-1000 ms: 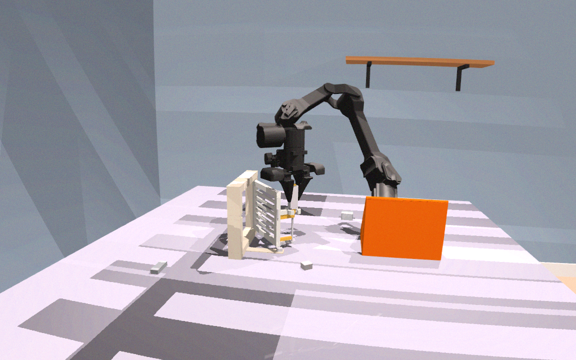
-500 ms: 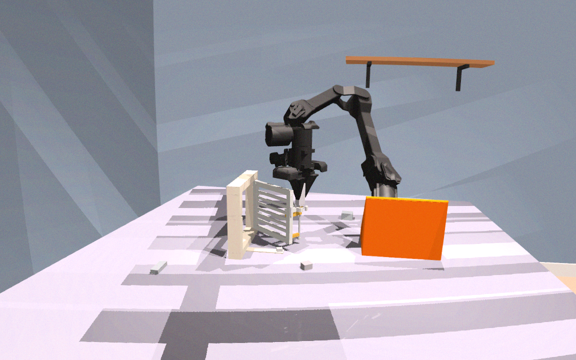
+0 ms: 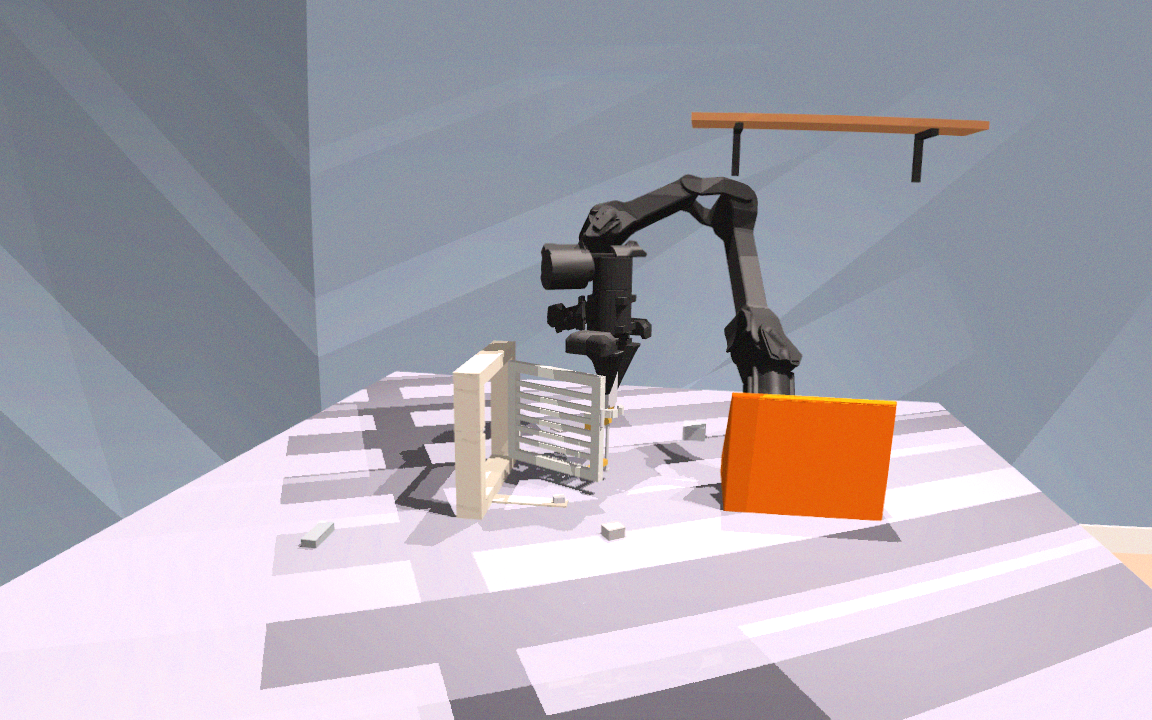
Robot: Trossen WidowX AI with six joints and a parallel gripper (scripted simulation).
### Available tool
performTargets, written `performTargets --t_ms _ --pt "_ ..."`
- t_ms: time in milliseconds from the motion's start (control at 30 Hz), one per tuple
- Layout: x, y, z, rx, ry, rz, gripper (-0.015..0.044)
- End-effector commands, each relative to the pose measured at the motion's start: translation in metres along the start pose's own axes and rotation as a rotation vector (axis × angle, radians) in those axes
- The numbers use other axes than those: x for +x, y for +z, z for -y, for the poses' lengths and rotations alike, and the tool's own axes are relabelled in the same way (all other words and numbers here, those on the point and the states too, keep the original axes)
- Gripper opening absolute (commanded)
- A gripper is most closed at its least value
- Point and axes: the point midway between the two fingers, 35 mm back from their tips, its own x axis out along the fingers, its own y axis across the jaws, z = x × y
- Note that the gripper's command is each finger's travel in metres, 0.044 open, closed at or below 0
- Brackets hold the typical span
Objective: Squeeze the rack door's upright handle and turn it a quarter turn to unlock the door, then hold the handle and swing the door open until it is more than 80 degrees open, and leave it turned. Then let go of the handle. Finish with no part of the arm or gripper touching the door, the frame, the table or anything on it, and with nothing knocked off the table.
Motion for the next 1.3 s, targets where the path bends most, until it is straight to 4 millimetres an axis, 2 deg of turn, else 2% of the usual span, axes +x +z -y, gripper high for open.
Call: performTargets --t_ms 0,1067,1267 --pt "-0.001 0.002 0.007 -0.06 0.003 0.006 0.0018" --pt "-0.001 0.028 0.067 -0.49 -0.002 0.007 0.0018" --pt "-0.001 0.03 0.07 -0.51 -0.002 0.007 0.0018"
